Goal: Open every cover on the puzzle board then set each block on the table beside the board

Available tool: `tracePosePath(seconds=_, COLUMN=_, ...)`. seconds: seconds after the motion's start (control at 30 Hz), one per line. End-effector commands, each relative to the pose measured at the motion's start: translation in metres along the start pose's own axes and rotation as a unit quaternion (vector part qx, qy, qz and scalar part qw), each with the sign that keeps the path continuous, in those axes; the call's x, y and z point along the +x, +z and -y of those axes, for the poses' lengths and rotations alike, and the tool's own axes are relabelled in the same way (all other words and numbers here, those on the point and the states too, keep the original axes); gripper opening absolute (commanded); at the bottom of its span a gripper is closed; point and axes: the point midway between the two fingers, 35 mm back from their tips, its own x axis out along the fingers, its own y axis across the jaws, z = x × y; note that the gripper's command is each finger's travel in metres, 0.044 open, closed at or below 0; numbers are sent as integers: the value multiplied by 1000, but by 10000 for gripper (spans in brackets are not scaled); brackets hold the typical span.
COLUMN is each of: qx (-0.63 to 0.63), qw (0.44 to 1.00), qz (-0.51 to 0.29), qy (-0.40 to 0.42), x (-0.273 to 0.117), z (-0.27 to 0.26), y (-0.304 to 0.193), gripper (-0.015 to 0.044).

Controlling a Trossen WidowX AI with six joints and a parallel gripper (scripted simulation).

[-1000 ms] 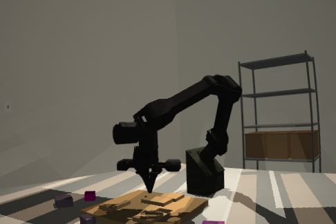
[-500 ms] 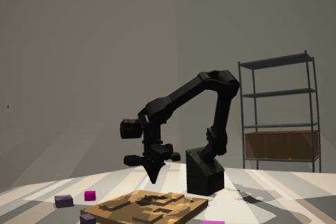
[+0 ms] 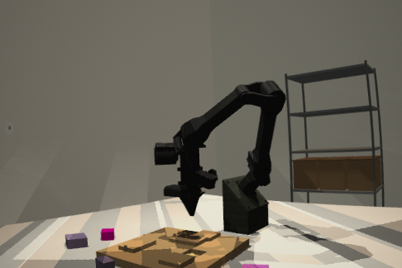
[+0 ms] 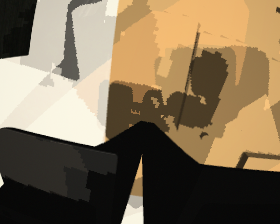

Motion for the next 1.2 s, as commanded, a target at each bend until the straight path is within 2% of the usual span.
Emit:
tracePosePath(seconds=0.0, qx=-7, qw=1000, qz=-2, qy=-1, x=-1, z=-1, y=0, gripper=0)
tracePosePath(seconds=1.17, qx=-7, qw=1000, qz=-3, qy=-1, x=10, z=0, y=0, gripper=0)
